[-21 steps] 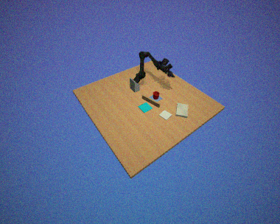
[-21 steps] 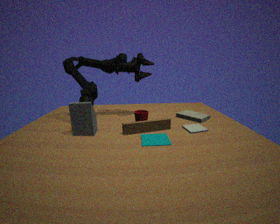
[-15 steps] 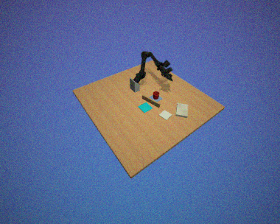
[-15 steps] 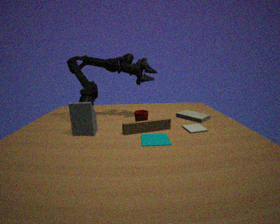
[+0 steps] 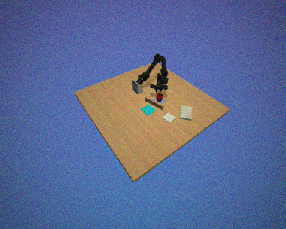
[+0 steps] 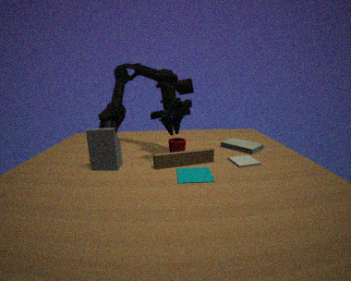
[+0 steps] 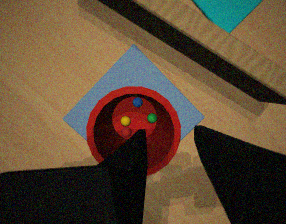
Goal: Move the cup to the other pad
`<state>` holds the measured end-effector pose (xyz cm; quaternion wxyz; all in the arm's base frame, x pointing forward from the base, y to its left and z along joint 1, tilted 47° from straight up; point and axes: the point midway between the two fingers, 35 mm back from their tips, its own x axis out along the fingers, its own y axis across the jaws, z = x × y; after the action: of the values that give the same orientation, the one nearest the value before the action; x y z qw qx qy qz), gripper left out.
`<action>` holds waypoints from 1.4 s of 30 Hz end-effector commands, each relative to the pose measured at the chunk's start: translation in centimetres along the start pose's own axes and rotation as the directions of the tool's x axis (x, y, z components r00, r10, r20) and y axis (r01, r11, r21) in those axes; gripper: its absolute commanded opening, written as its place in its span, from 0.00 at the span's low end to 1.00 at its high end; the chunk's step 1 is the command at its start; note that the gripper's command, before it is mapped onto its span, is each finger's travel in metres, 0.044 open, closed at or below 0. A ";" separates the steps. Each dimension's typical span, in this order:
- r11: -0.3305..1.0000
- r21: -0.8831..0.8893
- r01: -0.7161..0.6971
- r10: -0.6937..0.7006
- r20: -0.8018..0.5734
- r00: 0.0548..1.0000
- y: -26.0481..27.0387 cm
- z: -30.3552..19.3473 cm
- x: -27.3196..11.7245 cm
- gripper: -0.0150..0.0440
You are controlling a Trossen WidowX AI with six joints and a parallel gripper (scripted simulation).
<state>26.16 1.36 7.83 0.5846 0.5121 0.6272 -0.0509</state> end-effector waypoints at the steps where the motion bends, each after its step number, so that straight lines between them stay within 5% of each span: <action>1: 0.945 0.327 0.020 0.049 -0.202 0.978 -0.9 -1.0 0.0 0.50; 42: 0.945 0.327 0.020 0.049 -0.201 0.978 -0.6 -1.8 5.0 0.50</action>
<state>25.53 4.84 4.41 0.4267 0.6071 0.6633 -0.0965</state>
